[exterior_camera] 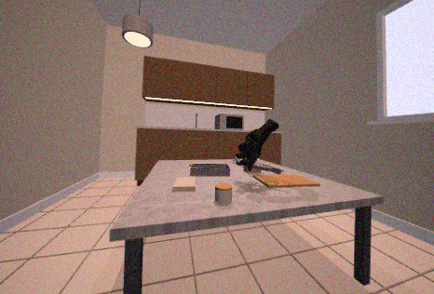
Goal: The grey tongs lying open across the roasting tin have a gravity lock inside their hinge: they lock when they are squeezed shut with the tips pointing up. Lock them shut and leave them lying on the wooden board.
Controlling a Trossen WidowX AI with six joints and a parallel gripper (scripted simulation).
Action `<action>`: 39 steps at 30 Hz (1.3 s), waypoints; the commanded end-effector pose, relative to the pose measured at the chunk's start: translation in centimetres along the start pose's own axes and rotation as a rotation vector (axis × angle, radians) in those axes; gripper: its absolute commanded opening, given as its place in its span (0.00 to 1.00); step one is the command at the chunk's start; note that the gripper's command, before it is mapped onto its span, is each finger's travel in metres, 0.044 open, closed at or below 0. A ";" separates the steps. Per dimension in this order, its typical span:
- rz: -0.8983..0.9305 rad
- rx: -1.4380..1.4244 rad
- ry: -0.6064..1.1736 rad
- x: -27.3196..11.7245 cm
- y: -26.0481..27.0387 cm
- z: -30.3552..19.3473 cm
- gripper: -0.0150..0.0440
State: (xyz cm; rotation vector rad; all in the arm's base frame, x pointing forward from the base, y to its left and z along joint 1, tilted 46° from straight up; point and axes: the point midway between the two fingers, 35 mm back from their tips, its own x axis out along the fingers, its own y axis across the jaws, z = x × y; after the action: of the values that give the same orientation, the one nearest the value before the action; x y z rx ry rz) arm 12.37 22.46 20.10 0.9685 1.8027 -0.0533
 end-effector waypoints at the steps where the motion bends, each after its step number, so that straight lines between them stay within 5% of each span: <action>1: -0.017 -0.016 -0.019 0.3 -0.5 -0.8 0.00; 39: -0.095 -0.234 -0.168 2.7 -6.7 -8.9 0.00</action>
State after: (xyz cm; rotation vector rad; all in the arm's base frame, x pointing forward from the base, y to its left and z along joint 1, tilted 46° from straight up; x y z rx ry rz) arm 1.48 23.71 19.31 0.6925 1.6705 0.0029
